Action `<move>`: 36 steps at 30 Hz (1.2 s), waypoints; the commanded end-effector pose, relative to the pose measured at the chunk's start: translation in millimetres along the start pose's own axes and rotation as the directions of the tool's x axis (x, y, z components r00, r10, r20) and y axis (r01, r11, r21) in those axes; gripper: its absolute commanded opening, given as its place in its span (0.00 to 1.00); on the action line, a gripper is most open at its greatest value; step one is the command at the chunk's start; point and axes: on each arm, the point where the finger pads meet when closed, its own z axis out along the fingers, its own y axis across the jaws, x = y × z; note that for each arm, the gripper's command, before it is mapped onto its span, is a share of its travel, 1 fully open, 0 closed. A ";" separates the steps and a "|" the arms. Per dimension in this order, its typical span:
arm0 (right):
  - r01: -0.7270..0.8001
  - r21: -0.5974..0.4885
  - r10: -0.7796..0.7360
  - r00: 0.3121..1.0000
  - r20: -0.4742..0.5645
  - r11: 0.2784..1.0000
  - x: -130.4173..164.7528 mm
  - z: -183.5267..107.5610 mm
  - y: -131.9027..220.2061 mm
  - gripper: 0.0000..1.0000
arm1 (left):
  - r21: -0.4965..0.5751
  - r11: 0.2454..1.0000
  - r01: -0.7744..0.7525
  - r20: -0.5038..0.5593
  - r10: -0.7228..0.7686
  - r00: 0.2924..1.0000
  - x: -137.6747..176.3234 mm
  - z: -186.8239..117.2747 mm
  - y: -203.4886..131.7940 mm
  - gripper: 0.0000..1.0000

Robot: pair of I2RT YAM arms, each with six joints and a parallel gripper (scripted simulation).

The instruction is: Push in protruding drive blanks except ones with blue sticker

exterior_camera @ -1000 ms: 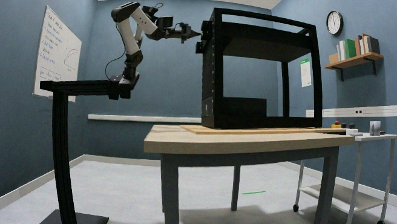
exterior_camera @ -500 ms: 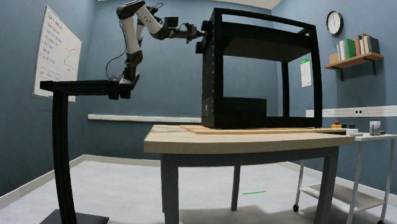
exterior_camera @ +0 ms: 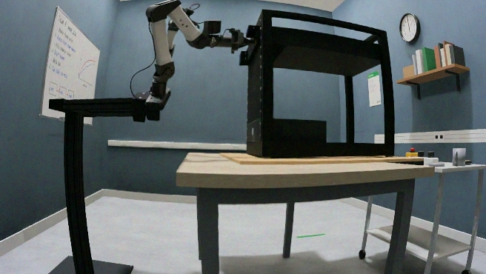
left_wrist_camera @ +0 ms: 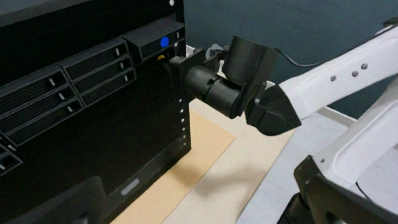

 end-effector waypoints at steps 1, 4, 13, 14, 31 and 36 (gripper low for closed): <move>-0.037 -0.052 0.038 0.999 0.017 0.998 -8.4 25.1 21.4 0.00 | 0.001 1.000 0.017 0.032 -0.017 0.999 -12.3 -7.9 0.5 1.00; -0.030 -0.040 0.030 0.999 0.011 0.999 -6.2 24.5 15.3 0.00 | 0.001 1.000 0.017 0.032 -0.017 0.999 -12.3 -7.9 0.5 1.00; -0.005 -0.034 0.005 1.000 -0.009 0.999 -0.8 -18.9 1.7 0.00 | 0.001 1.000 0.017 0.032 -0.017 0.999 -12.3 -7.9 0.5 1.00; -0.005 -0.034 0.005 1.000 -0.009 0.999 -0.8 -18.9 1.7 0.00 | 0.001 1.000 0.017 0.032 -0.017 0.999 -12.3 -7.9 0.5 1.00; 0.028 -0.015 -0.029 0.999 -0.023 0.999 -0.5 -77.9 -11.5 0.00 | 0.001 1.000 0.017 0.032 -0.017 0.999 -12.3 -7.9 0.5 1.00; 0.108 -0.019 -0.109 0.993 -0.042 0.994 1.8 -87.0 -12.2 0.00 | 0.001 1.000 0.017 0.032 -0.017 0.999 -12.3 -7.9 0.5 1.00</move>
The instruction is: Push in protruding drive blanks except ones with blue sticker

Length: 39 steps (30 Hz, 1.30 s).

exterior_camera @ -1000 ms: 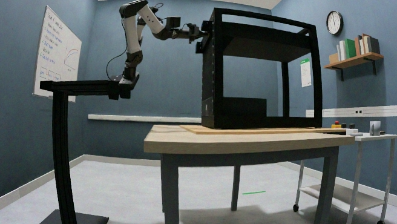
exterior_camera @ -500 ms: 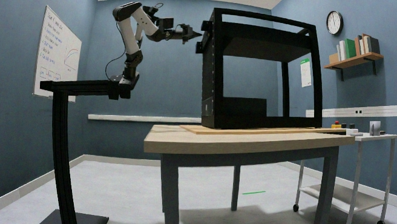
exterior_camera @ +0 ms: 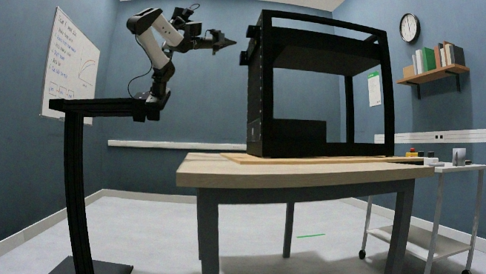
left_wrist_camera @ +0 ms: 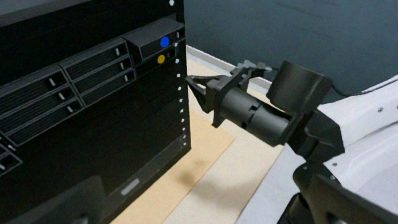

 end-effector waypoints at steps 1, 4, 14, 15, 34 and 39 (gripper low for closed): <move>0.114 0.025 -0.114 0.993 -0.025 0.993 4.2 -7.6 -4.4 0.00 | 0.001 1.000 0.017 0.032 -0.017 0.999 -12.3 -7.9 0.5 1.00; 0.260 0.005 -0.259 0.964 -0.066 0.966 7.3 -13.7 -2.3 0.00 | 0.001 1.000 0.017 0.032 -0.017 0.999 -12.3 -7.9 0.5 1.00; 0.599 -0.123 -0.611 0.781 -0.130 0.791 4.1 -36.7 16.7 0.00 | 0.001 1.000 0.017 0.032 -0.017 0.999 -12.3 -7.9 0.5 1.00; 0.637 -0.144 -0.652 0.746 -0.134 0.757 3.9 -40.6 19.1 0.00 | 0.001 1.000 0.017 0.032 -0.017 0.999 -12.3 -7.9 0.5 1.00; 0.930 -0.332 -0.987 0.147 -0.058 0.158 -24.2 -87.1 57.1 0.00 | 0.149 0.988 -0.029 0.093 0.015 0.996 -44.2 -22.7 -32.6 1.00; 0.928 -0.368 -0.998 0.049 -0.024 0.055 -29.1 -96.3 72.0 0.00 | 0.171 0.985 -0.018 0.094 0.002 0.996 -50.4 -28.4 -37.6 1.00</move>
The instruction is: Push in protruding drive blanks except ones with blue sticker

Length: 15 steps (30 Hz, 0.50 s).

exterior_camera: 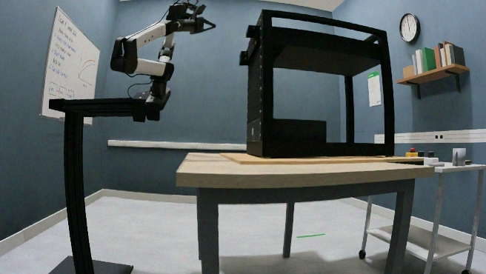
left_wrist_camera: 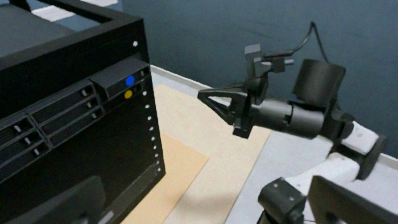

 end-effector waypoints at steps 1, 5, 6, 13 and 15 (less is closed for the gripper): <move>0.163 -0.035 -0.166 0.981 -0.099 0.986 -1.9 -5.5 2.0 0.00 | 0.042 0.999 0.007 0.010 -0.008 1.000 -10.7 -10.2 -9.5 1.00; 0.173 -0.056 -0.177 0.981 -0.081 0.983 -11.2 -9.3 3.4 0.00 | 0.048 0.999 0.011 0.007 -0.012 1.000 -13.9 -13.5 -11.8 1.00; 0.161 -0.062 -0.166 0.984 -0.072 0.985 -14.1 -9.5 4.6 0.00 | 0.044 0.999 0.012 0.006 -0.013 1.000 -14.5 -14.2 -11.5 1.00; 0.150 -0.075 -0.155 0.985 -0.071 0.986 -14.6 -7.7 9.2 0.00 | 0.040 0.999 0.013 0.001 -0.013 1.000 -14.9 -14.8 -11.2 1.00; 0.150 -0.075 -0.155 0.985 -0.071 0.986 -14.6 -7.7 9.2 0.00 | 0.040 0.999 0.011 0.001 -0.011 1.000 -14.9 -14.8 -11.0 1.00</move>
